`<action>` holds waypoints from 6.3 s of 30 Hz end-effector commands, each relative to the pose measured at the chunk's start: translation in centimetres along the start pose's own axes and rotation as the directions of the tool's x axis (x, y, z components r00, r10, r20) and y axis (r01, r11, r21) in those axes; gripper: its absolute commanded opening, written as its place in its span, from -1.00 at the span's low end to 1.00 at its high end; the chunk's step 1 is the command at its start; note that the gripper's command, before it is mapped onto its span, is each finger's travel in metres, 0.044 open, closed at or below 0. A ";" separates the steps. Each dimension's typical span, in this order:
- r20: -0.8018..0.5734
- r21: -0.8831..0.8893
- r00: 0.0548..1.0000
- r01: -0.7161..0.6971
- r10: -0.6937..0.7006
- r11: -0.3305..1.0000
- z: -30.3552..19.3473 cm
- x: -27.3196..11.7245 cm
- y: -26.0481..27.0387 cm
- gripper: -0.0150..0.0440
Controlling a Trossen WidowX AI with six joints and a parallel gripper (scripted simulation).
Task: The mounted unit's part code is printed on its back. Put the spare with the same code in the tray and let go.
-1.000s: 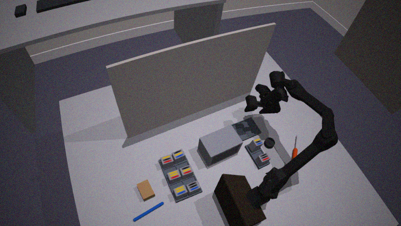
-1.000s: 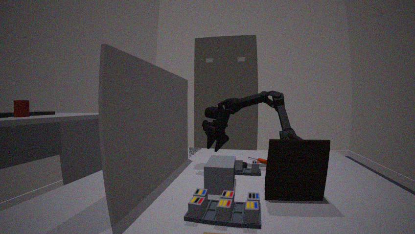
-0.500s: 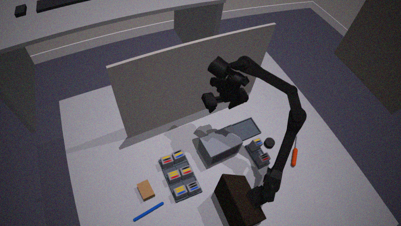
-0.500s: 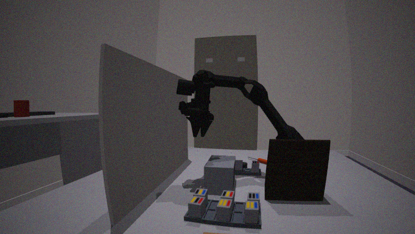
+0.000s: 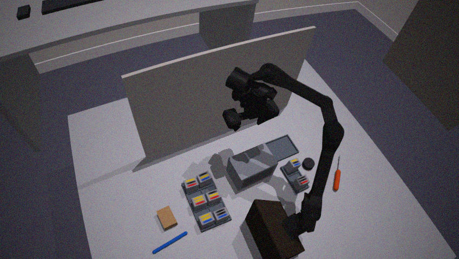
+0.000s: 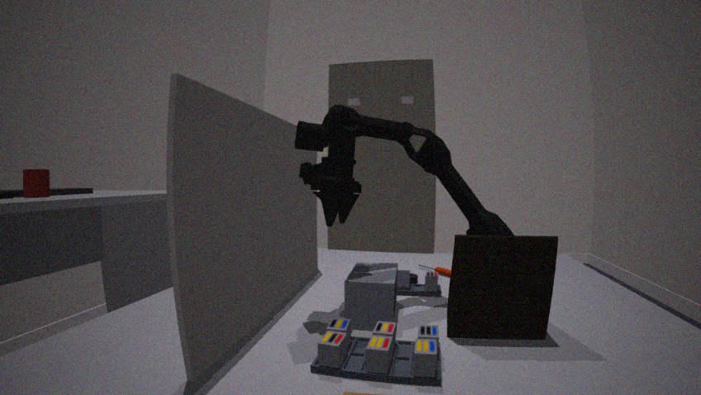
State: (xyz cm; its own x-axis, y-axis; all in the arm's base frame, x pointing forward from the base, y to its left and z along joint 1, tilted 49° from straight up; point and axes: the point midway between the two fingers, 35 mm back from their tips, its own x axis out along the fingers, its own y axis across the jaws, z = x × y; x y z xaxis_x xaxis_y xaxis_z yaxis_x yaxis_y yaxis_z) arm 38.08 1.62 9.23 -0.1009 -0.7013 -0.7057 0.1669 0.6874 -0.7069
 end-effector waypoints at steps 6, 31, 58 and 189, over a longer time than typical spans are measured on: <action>-0.001 -0.001 1.000 0.007 -0.007 1.000 0.0 0.1 0.1 1.00; -0.060 -0.994 0.997 -0.064 -0.045 -0.084 -5.8 6.9 17.9 1.00; -0.060 -0.994 0.997 -0.064 -0.047 -0.084 -6.4 10.9 17.4 0.53; -0.067 -0.993 0.998 -0.069 -0.020 -0.099 -3.6 4.7 13.4 -0.49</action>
State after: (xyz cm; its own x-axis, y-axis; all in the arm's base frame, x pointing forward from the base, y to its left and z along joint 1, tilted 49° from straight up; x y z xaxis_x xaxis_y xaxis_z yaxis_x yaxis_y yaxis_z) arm 35.51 9.61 -6.06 -0.1760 -0.7100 -0.6819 -0.9825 0.1694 0.0772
